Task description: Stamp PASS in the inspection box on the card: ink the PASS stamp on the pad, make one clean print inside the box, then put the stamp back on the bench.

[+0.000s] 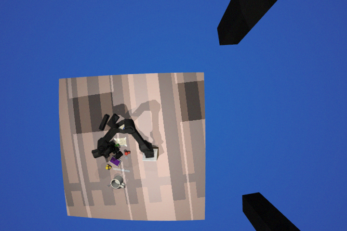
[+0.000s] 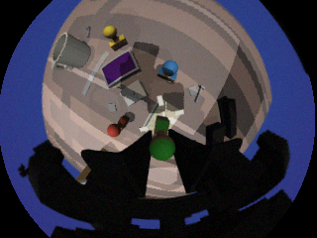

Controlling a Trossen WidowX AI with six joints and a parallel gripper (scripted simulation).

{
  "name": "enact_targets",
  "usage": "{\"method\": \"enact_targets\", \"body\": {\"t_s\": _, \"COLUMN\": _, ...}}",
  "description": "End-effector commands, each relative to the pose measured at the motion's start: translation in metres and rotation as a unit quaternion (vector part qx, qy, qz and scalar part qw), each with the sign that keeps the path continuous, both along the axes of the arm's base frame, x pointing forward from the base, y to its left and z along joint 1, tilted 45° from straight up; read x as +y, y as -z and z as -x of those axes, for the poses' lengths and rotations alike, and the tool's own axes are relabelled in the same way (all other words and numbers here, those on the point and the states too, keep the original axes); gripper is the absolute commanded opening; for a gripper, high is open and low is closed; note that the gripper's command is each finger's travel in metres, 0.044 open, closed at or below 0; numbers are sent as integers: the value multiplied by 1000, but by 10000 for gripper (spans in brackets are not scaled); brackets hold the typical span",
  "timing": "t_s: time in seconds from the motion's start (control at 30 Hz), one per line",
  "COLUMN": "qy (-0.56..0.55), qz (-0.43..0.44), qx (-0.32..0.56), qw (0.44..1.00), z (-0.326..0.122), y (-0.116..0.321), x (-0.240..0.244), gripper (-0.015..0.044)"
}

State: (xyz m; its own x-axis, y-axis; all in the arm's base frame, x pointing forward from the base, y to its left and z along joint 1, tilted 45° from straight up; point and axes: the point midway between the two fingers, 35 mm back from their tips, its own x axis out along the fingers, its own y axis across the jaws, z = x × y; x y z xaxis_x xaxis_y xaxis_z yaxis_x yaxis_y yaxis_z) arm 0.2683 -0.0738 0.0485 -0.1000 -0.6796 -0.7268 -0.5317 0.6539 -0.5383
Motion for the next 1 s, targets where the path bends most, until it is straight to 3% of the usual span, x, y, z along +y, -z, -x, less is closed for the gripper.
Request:
{"method": "enact_targets", "body": {"t_s": 0.0, "qy": -2, "qz": -7, "qx": 3, "qw": 1000, "z": -3, "y": 15, "x": 17, "gripper": 0}}
{"method": "enact_targets", "body": {"t_s": 0.7, "qy": 0, "qz": -11, "qx": 3, "qw": 1000, "z": 18, "y": 111, "x": 122, "gripper": 0}}
{"method": "enact_targets", "body": {"t_s": 0.97, "qy": 2, "qz": -5, "qx": 3, "qw": 1000, "z": 32, "y": 131, "x": 139, "gripper": 0}}
